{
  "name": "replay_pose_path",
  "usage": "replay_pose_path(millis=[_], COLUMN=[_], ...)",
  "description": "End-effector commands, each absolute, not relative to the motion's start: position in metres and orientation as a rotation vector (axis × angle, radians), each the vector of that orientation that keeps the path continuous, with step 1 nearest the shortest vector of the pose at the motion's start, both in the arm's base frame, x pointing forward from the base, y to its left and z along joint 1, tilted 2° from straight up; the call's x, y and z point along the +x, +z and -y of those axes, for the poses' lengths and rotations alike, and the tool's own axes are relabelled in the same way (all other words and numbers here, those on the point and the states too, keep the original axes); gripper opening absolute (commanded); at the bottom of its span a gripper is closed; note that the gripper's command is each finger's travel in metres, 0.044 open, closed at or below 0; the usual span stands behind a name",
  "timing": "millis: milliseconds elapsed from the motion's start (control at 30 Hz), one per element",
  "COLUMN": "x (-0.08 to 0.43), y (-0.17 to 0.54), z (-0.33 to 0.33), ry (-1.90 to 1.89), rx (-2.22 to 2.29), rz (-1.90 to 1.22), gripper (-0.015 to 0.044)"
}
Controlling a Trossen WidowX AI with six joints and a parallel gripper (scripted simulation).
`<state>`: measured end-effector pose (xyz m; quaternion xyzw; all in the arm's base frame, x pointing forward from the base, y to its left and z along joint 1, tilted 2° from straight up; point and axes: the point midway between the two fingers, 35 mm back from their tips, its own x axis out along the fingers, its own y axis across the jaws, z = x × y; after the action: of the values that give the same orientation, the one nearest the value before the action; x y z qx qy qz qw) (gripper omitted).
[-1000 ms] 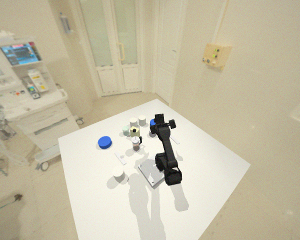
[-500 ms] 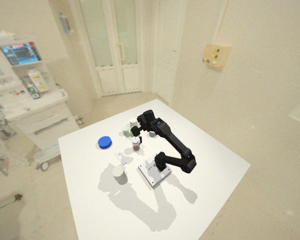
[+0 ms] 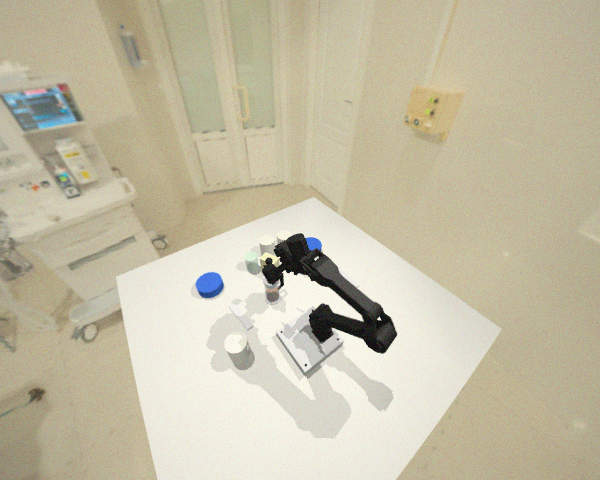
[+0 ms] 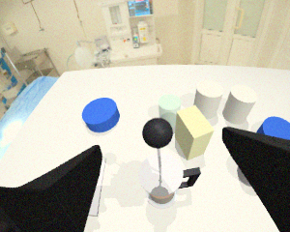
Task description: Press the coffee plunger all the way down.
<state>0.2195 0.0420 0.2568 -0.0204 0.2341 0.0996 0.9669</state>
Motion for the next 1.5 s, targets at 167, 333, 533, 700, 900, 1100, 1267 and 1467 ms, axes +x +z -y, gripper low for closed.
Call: replay_pose_path(millis=[167, 333, 533, 700, 900, 1100, 1267, 1467], x=[0.230, 0.237, 0.245, 0.252, 0.252, 0.252, 0.252, 0.252], y=[0.248, 0.244, 0.240, 0.236, 0.235, 0.235, 0.235, 0.235], z=[-0.045, -0.046, -0.048, -0.050, -0.050, -0.050, -0.050, -0.050], ry=[0.205, 0.205, 0.205, 0.206, 0.206, 0.206, 0.206, 0.206], rx=[-0.038, -0.038, -0.038, -0.038, -0.038, -0.038, -0.038, -0.038], rz=[-0.479, -0.479, -0.478, -0.477, -0.477, -0.477, -0.477, -0.477], gripper=[0.0440, 0.0440, 0.0440, 0.0440, 0.0335, 0.0177, 0.0117, 0.0117])
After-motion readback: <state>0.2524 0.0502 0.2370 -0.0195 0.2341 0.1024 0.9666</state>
